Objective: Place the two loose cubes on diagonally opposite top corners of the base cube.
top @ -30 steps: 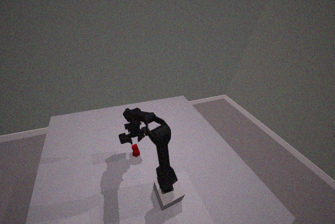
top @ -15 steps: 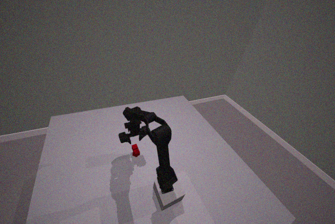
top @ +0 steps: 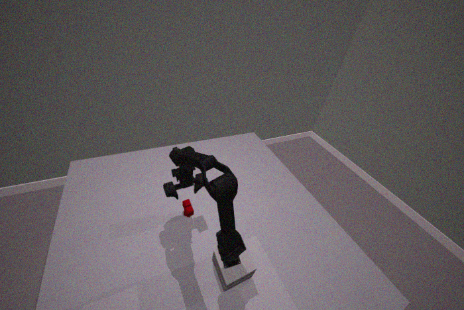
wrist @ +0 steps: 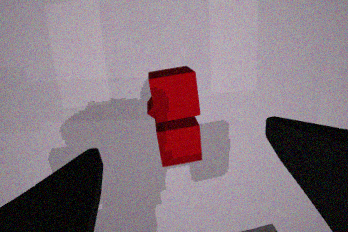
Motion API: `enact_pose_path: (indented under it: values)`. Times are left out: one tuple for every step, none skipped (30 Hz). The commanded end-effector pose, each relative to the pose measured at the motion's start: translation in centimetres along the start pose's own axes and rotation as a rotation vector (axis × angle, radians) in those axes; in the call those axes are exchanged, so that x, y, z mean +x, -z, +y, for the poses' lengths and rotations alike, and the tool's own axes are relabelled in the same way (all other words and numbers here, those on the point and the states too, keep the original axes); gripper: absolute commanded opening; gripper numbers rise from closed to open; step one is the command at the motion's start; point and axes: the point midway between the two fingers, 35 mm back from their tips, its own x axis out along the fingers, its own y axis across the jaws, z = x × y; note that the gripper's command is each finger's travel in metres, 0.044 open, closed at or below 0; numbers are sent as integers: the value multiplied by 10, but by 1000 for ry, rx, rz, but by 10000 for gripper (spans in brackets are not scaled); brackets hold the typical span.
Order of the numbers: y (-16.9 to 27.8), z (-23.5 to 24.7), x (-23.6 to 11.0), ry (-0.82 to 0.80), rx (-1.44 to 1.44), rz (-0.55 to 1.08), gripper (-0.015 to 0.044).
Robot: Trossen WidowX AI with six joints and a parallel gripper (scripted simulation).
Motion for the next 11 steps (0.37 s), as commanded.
enact_pose_path:
  values:
    - [11,32,-1,-2,-4,1,400]
    - [17,47,-1,-3,-4,1,400]
    - [24,61,-2,-5,-4,2,400]
    - [31,74,-2,-7,-4,2,400]
    - [39,87,-2,-8,-4,3,400]
    - [48,100,-3,-10,-4,5,400]
    - [55,110,-3,-11,-4,6,400]
    - [59,115,-3,-12,-4,6,400]
    - [61,117,-3,-13,-4,7,400]
    - [61,117,-3,-13,-4,7,400]
    - [61,117,-3,-13,-4,7,400]
